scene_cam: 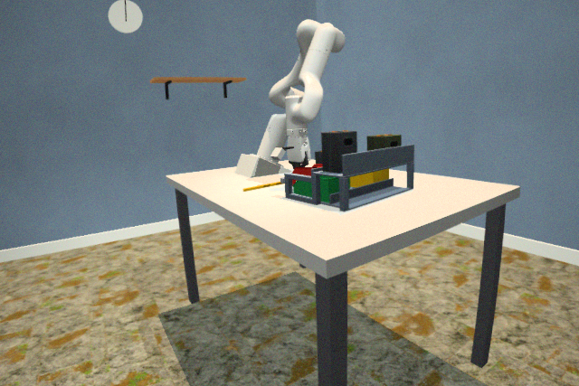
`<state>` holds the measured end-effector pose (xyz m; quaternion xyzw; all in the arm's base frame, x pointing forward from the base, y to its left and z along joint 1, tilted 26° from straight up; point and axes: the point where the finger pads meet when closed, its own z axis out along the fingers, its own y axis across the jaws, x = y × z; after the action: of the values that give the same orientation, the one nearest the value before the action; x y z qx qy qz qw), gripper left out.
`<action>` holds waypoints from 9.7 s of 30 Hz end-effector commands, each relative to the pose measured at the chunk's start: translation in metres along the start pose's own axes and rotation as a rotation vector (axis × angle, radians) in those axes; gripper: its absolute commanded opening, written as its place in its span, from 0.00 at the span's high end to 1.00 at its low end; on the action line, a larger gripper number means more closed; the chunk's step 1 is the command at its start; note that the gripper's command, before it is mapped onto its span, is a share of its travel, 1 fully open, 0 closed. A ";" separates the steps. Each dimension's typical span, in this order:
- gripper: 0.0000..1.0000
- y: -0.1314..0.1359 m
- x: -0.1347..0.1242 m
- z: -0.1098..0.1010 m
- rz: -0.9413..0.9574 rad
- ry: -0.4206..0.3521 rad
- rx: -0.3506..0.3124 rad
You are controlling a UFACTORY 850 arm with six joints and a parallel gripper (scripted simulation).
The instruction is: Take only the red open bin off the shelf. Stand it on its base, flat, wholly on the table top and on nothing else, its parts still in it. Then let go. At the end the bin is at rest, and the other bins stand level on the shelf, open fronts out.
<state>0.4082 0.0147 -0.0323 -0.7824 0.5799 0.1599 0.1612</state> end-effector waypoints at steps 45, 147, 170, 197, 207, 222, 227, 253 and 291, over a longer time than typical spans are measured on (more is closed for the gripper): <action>0.00 -0.001 0.000 -0.001 0.000 0.001 0.001; 0.67 -0.001 0.000 -0.073 0.000 0.001 0.001; 0.67 -0.039 0.000 -0.084 0.000 0.001 0.001; 0.67 -0.116 0.000 -0.105 0.000 0.001 0.002; 0.67 -0.116 0.000 -0.105 0.000 0.001 0.002; 0.67 -0.169 0.000 -0.119 0.000 0.001 0.002; 0.67 -0.172 0.000 -0.120 0.000 0.001 0.002; 0.67 -0.167 0.000 -0.119 0.000 0.001 0.002; 0.67 -0.161 0.000 -0.117 0.000 0.001 0.002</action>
<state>0.5696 0.0079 0.0829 -0.7824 0.5799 0.1599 0.1612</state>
